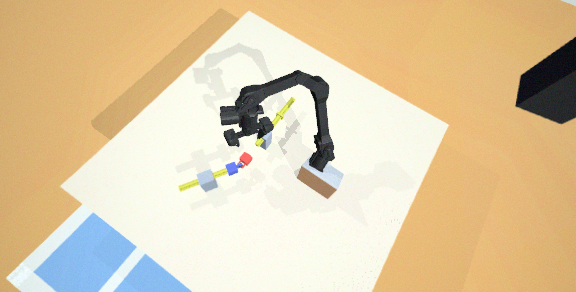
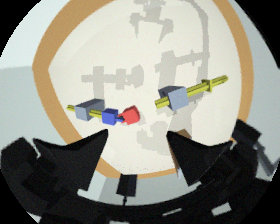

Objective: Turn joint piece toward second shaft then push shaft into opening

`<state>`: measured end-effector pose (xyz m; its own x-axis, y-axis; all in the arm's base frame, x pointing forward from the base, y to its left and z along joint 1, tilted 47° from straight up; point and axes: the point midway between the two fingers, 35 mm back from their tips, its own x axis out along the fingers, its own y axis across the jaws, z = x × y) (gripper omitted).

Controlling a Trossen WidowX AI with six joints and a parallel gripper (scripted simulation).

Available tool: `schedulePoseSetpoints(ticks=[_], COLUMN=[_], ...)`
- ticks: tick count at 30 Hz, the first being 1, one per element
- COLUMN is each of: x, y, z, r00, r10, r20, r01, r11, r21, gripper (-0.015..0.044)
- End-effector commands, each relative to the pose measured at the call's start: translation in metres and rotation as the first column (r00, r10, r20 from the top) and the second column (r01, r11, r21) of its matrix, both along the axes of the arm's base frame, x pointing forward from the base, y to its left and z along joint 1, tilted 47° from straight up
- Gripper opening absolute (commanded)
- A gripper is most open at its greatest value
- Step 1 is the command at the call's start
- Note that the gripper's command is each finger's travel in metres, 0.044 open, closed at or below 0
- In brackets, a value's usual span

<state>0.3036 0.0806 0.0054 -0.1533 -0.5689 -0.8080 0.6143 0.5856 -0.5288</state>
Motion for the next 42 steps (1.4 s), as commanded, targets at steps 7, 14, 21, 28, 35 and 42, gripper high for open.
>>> schedulePoseSetpoints(ticks=[7, 14, 21, 28, 35, 42], x=[-0.006, -0.010, -0.015, -0.021, -0.022, -0.022], y=[-0.025, -0.040, -0.055, -0.068, -0.071, -0.073], z=[0.005, 0.008, 0.011, 0.014, 0.015, 0.016], r00=[0.942, 0.836, 0.685, 0.498, 0.455, 0.473], r10=[-0.289, -0.478, -0.647, -0.784, -0.808, -0.796], r20=[0.172, 0.267, 0.335, 0.371, 0.375, 0.377], r01=[0.278, 0.448, 0.589, 0.694, 0.711, 0.701], r11=[0.957, 0.878, 0.763, 0.617, 0.583, 0.599], r21=[0.085, 0.170, 0.267, 0.372, 0.394, 0.387], gripper=[0.0440, 0.0440, 0.0440, 0.0440, 0.0440, 0.0440])
